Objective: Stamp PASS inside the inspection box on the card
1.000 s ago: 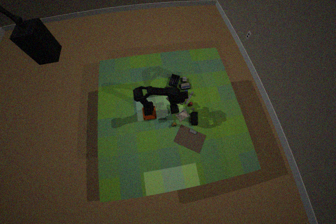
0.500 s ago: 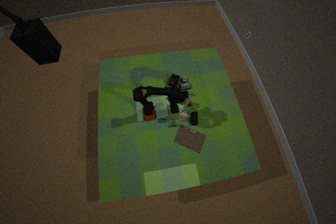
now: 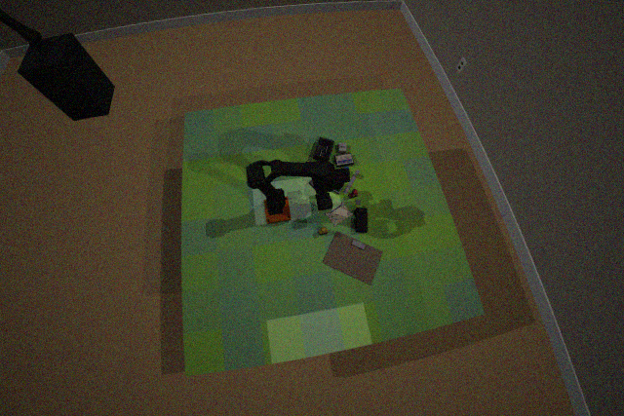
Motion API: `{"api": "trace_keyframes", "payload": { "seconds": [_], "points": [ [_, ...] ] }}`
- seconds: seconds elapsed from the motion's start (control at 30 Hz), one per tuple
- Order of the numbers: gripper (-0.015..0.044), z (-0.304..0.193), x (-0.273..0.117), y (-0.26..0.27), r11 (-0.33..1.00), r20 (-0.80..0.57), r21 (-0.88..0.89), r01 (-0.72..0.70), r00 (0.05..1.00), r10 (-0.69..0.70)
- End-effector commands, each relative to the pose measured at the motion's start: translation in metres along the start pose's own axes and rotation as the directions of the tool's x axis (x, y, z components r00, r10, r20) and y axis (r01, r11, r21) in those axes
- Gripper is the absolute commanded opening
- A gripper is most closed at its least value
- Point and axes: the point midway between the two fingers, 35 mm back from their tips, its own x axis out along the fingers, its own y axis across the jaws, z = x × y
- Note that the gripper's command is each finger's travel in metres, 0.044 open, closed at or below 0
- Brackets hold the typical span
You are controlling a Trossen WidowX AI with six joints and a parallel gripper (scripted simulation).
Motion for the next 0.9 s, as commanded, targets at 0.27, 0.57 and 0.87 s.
{"api": "trace_keyframes", "payload": {
  "seconds": [0.27, 0.57, 0.87],
  "points": [
    [0.0, -0.001, -0.007, 0.001, 1.0, 0.001, -0.004, -0.008, 1.0, 0.008],
    [0.0, 0.005, -0.011, 0.004, 1.0, 0.002, -0.004, -0.009, 1.0, 0.009],
    [0.0, 0.044, -0.015, 0.031, 1.0, 0.005, -0.004, -0.012, 1.0, 0.012]
  ]
}}
